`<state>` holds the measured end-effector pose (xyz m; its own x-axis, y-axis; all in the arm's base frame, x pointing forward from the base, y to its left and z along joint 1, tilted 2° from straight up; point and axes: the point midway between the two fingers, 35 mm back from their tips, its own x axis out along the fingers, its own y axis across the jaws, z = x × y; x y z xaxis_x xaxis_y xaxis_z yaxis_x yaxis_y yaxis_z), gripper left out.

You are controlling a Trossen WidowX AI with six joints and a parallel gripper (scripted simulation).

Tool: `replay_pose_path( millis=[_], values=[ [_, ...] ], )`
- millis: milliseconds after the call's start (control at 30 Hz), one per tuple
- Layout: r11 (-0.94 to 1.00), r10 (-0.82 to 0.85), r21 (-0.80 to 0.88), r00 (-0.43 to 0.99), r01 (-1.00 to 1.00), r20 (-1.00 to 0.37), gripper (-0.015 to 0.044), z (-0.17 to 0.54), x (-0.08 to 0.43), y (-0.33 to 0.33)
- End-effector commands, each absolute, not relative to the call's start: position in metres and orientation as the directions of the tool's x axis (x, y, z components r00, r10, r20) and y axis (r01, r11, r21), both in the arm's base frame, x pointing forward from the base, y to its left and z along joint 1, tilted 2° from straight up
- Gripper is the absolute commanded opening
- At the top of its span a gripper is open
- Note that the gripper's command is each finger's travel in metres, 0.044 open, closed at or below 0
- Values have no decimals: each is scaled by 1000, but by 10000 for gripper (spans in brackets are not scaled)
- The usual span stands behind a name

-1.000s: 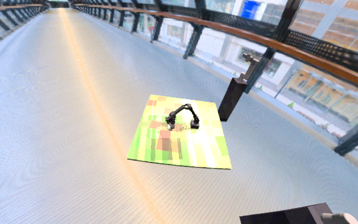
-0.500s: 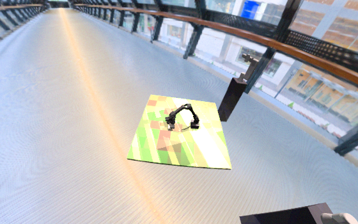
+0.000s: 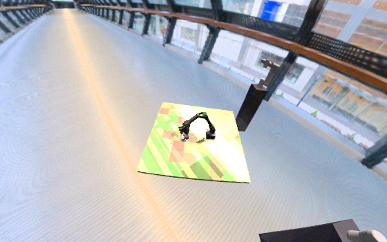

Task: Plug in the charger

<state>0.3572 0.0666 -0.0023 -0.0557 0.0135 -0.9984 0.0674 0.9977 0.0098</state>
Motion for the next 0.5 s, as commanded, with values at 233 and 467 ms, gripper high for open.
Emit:
replay_pose_path(
  millis=[233,467],
  values=[
    [998,14,11,-46,67,-999,440,-2,356,67],
    [998,14,12,-41,67,-999,440,-2,354,67]
  ],
)
